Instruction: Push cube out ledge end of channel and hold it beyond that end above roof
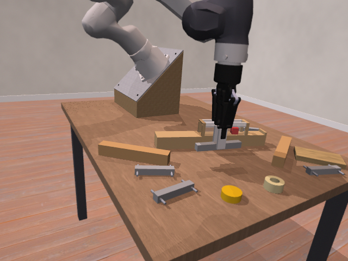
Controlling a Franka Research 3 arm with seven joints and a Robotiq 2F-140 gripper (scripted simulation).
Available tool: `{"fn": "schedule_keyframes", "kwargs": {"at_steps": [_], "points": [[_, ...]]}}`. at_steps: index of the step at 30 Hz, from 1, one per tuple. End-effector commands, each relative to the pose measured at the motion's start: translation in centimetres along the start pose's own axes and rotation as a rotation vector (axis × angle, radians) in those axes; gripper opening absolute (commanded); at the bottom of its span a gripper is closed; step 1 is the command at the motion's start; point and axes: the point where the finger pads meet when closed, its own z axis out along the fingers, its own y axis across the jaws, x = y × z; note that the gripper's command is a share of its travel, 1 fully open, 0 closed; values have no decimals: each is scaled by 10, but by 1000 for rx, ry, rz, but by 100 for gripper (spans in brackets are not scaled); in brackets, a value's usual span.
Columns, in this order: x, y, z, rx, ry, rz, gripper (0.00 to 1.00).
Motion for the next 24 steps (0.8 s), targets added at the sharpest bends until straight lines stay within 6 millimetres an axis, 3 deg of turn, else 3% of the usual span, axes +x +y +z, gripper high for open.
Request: {"fn": "schedule_keyframes", "kwargs": {"at_steps": [1,5,24], "points": [[-1,-2,-43,6,-7,-9,0],[-1,-2,-60,6,-7,-9,0],[-1,-2,-61,6,-7,-9,0]]}}
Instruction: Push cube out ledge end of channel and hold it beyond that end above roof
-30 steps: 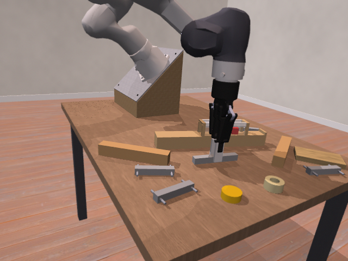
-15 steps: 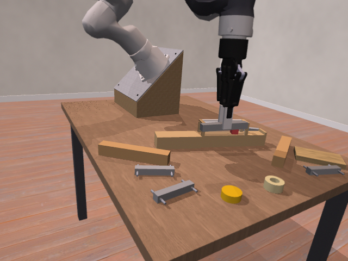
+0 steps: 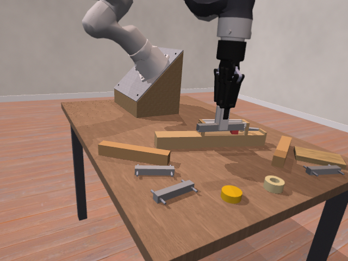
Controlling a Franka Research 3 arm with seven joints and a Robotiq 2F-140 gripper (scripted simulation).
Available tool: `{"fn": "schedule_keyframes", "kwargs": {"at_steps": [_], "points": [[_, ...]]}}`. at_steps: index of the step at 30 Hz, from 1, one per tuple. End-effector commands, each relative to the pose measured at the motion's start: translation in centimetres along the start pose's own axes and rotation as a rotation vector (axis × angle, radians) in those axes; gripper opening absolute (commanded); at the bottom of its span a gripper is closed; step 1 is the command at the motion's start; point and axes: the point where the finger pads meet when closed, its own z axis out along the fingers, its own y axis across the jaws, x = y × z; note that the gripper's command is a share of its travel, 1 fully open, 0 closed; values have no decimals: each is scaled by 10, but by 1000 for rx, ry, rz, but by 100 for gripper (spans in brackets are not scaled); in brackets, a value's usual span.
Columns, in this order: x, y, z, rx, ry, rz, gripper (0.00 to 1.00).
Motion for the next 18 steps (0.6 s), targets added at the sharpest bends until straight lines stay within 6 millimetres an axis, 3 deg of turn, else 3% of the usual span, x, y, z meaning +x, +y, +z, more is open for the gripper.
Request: {"fn": "schedule_keyframes", "kwargs": {"at_steps": [1,18], "points": [[0,-2,0,4,-1,-5,0],[-1,-3,0,4,-1,-4,0]]}}
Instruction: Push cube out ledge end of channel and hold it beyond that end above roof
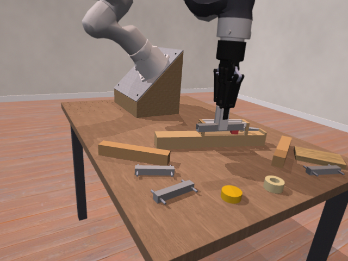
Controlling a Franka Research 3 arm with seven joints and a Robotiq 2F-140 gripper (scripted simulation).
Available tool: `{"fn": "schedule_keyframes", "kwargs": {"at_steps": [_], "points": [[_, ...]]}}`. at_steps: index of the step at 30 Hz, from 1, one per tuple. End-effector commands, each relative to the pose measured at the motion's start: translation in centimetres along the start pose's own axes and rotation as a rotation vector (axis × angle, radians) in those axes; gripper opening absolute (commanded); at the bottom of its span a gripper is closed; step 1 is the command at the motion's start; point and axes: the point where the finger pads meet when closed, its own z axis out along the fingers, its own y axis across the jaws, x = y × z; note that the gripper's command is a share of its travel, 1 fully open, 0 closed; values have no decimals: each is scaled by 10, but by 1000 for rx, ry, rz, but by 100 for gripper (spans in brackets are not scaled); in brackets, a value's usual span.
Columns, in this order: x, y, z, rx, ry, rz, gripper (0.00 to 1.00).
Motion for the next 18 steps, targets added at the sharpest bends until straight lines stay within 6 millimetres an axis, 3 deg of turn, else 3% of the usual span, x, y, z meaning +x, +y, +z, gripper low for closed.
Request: {"fn": "schedule_keyframes", "kwargs": {"at_steps": [1,3,6,13,15,18], "points": [[-1,-2,-1,2,0,-1,0],[-3,-6,-1,2,0,2,0],[-21,-31,-3,-1,-3,21,0],[-74,-139,-2,1,-1,89,0],[-79,-153,-1,2,0,97,0],[-79,-156,-1,3,0,98,0]]}}
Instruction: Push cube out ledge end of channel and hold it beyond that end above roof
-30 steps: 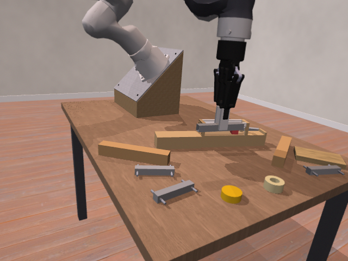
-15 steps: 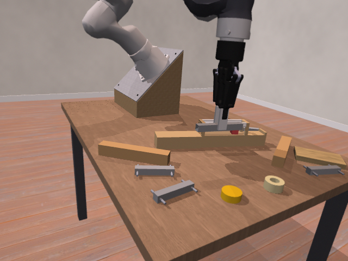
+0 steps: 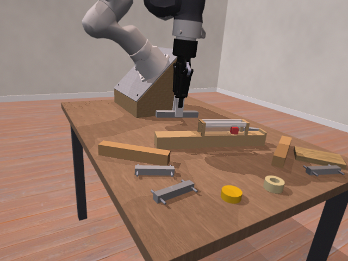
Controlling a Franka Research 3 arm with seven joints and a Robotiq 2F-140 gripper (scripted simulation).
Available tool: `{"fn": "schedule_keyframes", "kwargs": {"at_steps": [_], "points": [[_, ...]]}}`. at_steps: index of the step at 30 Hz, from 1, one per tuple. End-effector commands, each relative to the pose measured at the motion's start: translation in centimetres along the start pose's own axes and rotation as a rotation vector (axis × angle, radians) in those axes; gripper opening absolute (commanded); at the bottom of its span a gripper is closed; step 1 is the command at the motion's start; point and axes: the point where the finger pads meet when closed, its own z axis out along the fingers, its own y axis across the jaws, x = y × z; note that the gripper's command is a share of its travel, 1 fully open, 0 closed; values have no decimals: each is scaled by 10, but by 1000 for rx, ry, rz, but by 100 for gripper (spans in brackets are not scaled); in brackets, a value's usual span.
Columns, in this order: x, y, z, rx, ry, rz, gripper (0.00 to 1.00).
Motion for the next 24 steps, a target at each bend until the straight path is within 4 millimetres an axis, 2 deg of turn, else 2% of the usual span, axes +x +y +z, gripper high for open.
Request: {"fn": "schedule_keyframes", "kwargs": {"at_steps": [1,4,10,18,24], "points": [[3,-1,-4,-39,28,86,0],[3,-1,2,-39,28,86,0],[4,0,35,-39,28,86,0],[4,1,38,-39,28,86,0],[4,1,51,-39,28,86,0]]}}
